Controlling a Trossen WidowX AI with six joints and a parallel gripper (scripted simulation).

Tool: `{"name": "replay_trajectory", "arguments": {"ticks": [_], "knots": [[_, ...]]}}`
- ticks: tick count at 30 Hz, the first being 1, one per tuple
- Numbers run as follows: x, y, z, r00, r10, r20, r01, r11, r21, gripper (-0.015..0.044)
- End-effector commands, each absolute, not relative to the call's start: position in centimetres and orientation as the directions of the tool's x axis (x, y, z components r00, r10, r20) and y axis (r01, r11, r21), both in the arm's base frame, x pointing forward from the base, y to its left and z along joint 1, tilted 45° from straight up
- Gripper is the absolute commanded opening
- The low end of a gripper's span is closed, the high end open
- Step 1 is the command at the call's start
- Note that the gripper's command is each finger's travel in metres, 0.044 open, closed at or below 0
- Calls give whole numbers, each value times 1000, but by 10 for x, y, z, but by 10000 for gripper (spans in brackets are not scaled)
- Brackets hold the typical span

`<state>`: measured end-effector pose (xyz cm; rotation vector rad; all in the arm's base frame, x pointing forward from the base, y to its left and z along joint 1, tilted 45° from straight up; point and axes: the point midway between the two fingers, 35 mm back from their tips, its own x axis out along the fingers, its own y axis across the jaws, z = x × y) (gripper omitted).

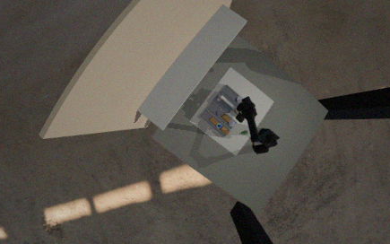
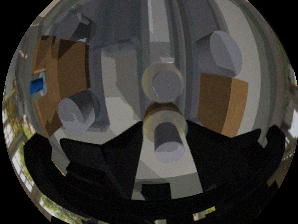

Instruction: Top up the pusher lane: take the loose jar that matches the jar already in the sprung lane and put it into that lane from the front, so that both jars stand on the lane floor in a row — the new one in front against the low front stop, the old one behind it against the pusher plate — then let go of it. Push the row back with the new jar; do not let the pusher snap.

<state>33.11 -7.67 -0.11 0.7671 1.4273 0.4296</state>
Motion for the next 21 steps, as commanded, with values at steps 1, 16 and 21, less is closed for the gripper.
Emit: {"name": "replay_trajectory", "arguments": {"ticks": [1,16,21], "knots": [[337,-78,1,148,685,-714,165,694,701,0],[339,-79,1,148,685,-714,165,694,701,0],[339,-79,1,148,685,-714,165,694,701,0]]}}
